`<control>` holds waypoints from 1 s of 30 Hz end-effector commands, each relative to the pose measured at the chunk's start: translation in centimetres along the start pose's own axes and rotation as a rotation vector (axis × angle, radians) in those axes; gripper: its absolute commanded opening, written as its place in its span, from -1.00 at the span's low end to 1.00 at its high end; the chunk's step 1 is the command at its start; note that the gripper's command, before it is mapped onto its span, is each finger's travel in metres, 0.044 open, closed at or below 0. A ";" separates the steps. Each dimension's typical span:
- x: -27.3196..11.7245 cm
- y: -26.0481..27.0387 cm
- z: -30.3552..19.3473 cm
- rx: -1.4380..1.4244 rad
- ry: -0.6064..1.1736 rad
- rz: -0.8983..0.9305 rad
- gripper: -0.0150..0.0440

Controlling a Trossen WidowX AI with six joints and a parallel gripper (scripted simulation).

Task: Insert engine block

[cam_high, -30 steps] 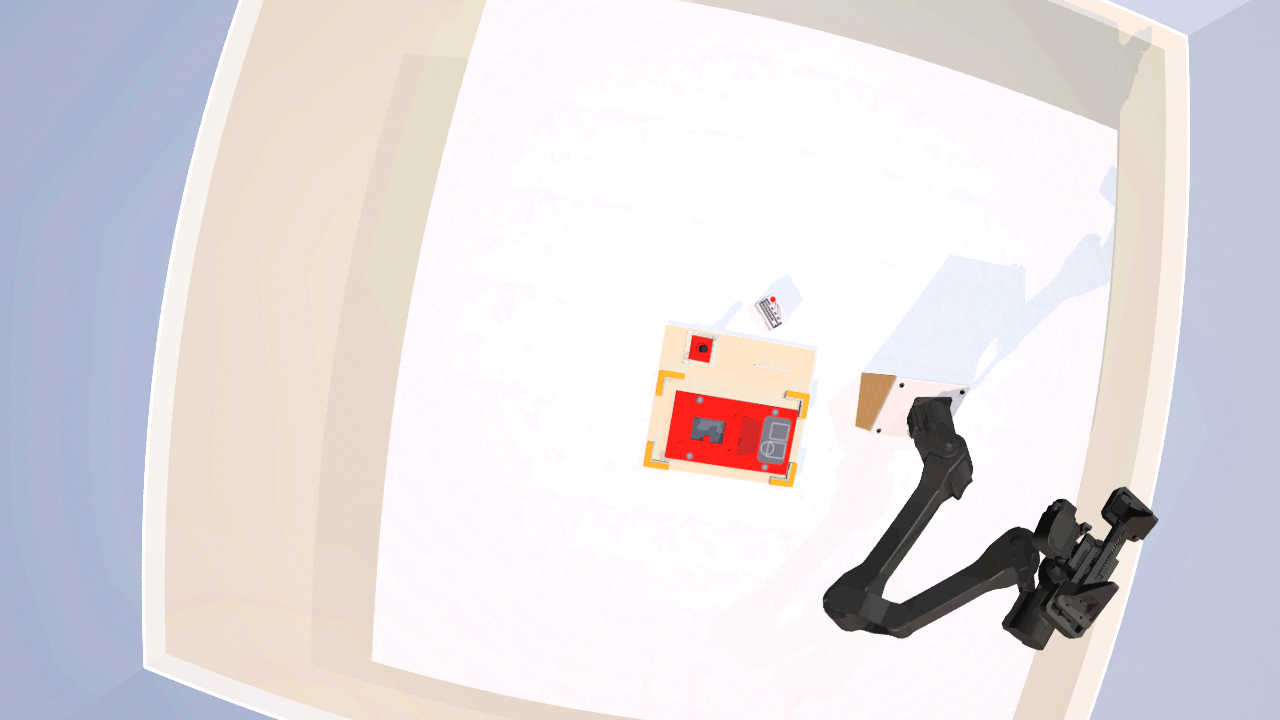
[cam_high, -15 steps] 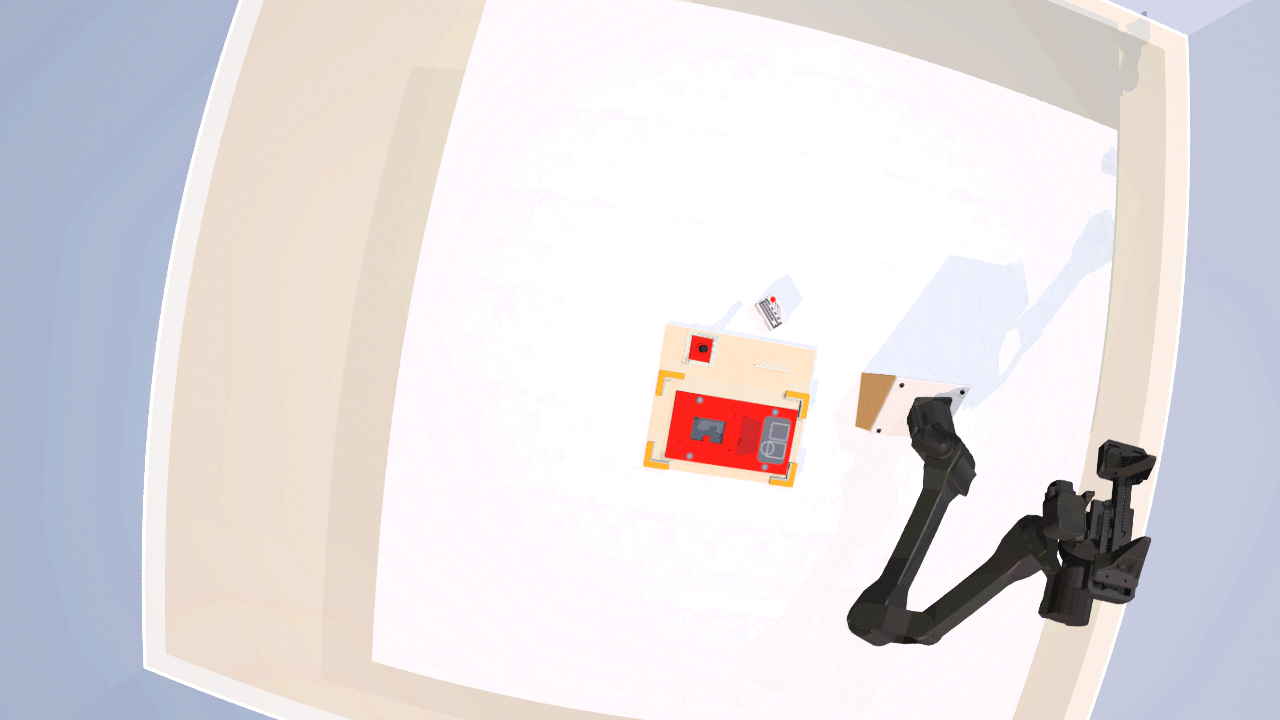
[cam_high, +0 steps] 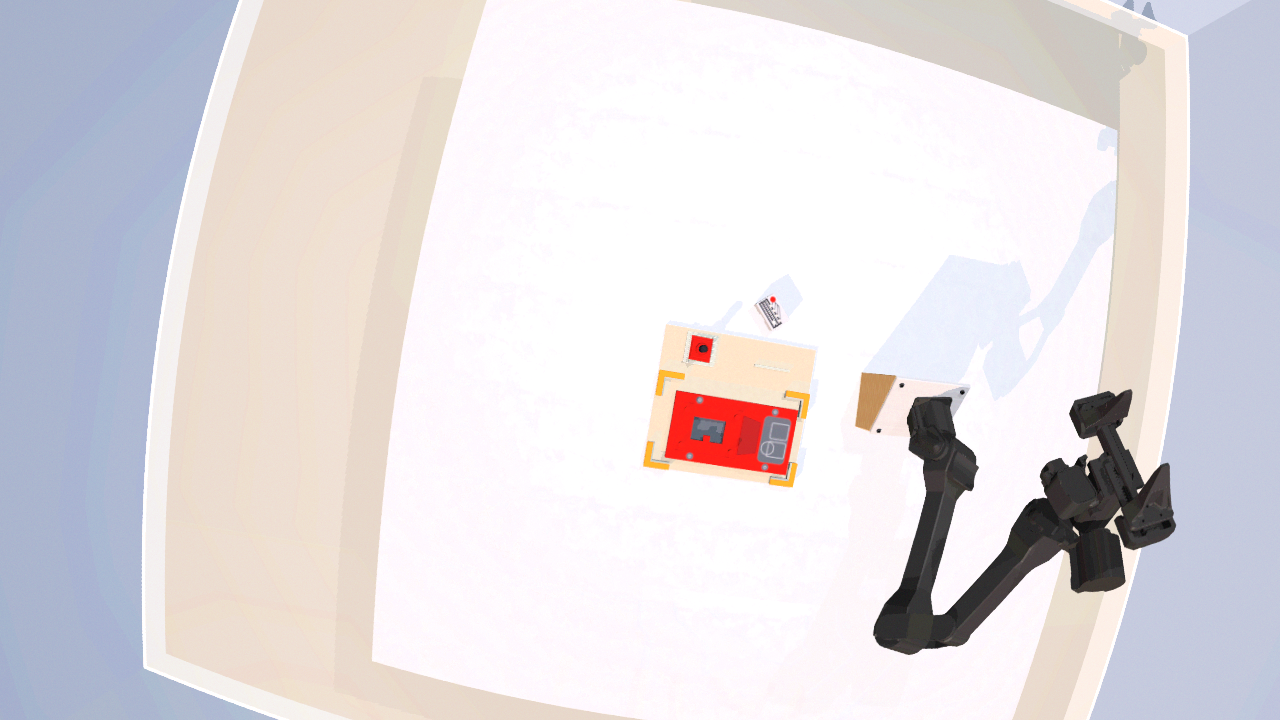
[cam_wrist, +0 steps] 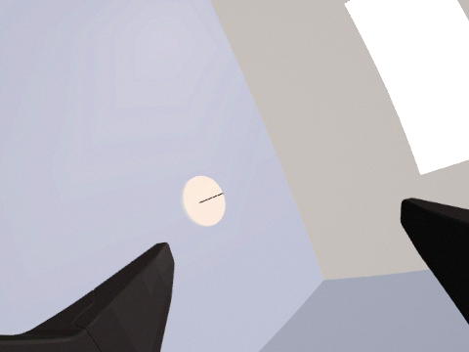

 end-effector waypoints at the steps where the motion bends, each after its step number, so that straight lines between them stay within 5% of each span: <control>1: 1.1 0.9 0.3 0.103 -0.012 0.033 1.00; 30: 10.3 10.0 7.8 0.852 -0.212 0.608 1.00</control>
Point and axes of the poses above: the point midway between the two fingers, 35 mm back from their tips, its own x axis out along the fingers, its own y axis across the jaws, z = x × y, the point moved 10 cm from there along -x, back along the fingers, and after that the axes turned 12 degrees about -x, right-handed, at the moved point
